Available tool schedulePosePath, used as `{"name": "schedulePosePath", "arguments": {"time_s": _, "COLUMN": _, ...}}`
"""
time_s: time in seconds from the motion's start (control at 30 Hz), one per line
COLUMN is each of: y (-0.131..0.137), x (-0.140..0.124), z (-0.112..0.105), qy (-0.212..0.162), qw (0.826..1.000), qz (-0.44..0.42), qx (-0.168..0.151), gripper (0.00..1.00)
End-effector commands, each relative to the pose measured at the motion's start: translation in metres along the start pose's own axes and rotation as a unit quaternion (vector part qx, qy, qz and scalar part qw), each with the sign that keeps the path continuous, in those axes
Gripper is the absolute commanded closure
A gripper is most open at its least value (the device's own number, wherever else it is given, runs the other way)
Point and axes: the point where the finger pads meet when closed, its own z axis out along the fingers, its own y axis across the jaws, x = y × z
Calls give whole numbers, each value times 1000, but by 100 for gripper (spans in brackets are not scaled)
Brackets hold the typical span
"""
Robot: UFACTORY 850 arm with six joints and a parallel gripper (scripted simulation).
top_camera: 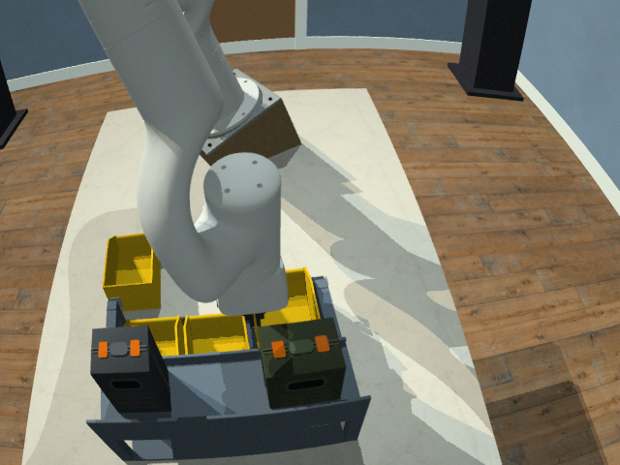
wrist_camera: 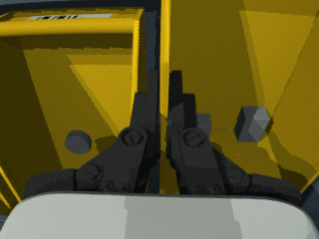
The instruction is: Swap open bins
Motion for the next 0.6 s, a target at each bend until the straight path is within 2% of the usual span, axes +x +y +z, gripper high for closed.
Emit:
{"name": "schedulePosePath", "arguments": {"time_s": 0.0, "y": 0, "x": -1, "z": 0, "qy": -5, "qw": 1000, "qz": 0, "qx": 0, "gripper": 100}}
{"name": "schedulePosePath", "arguments": {"time_s": 0.37, "y": 0, "x": -1, "z": 0, "qy": -5, "qw": 1000, "qz": 0, "qx": 0, "gripper": 100}}
{"name": "schedulePosePath", "arguments": {"time_s": 0.4, "y": 0, "x": -1, "z": 0, "qy": -5, "qw": 1000, "qz": 0, "qx": 0, "gripper": 90}}
{"name": "schedulePosePath", "arguments": {"time_s": 0.57, "y": 0, "x": -1, "z": 0, "qy": -5, "qw": 1000, "qz": 0, "qx": 0, "gripper": 90}}
